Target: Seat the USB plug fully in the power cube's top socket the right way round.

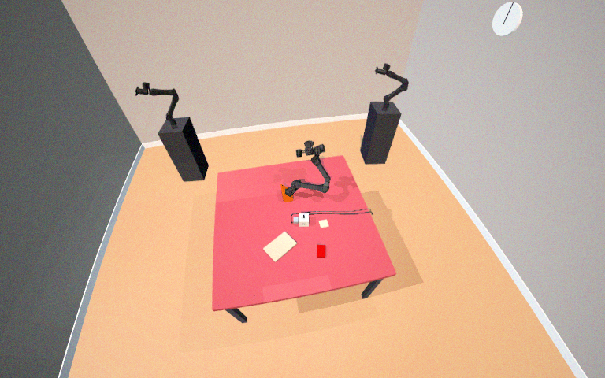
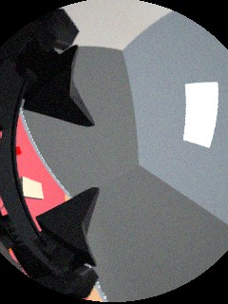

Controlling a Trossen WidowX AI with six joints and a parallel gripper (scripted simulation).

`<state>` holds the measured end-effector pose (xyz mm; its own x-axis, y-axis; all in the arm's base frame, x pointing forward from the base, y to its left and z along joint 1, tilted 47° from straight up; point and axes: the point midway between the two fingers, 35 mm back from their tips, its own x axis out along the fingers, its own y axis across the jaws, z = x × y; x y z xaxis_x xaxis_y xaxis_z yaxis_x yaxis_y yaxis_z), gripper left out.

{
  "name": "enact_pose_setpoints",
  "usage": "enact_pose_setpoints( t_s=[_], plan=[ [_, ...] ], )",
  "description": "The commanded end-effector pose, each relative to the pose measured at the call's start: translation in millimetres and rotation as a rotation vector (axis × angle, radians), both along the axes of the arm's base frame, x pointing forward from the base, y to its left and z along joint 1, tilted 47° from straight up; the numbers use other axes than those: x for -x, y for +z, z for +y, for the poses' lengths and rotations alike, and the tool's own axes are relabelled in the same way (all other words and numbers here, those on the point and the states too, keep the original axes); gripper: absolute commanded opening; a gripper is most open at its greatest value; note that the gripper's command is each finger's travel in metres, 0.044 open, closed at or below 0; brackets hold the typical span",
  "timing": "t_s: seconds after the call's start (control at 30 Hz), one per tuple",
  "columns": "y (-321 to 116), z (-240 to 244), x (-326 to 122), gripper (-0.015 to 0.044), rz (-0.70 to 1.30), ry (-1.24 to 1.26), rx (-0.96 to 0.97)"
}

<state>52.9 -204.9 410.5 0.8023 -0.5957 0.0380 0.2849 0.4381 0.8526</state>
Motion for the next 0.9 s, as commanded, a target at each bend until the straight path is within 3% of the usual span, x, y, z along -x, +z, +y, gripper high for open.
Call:
enact_pose_setpoints(
  t_s=[0.0,0.23,0.53,0.73,0.87],
  plan=[
    [0,-1,0,0.0426,0.001,0.002,0.002],
    [-10,-30,-24,0.0440,0.091,0.091,0.109],
    [-63,-53,-108,0.0440,0.304,0.317,0.241],
    [-100,-48,-162,0.0440,0.449,0.486,0.288],
    [-136,-24,-202,0.0440,0.586,0.708,0.417]
  ],
)
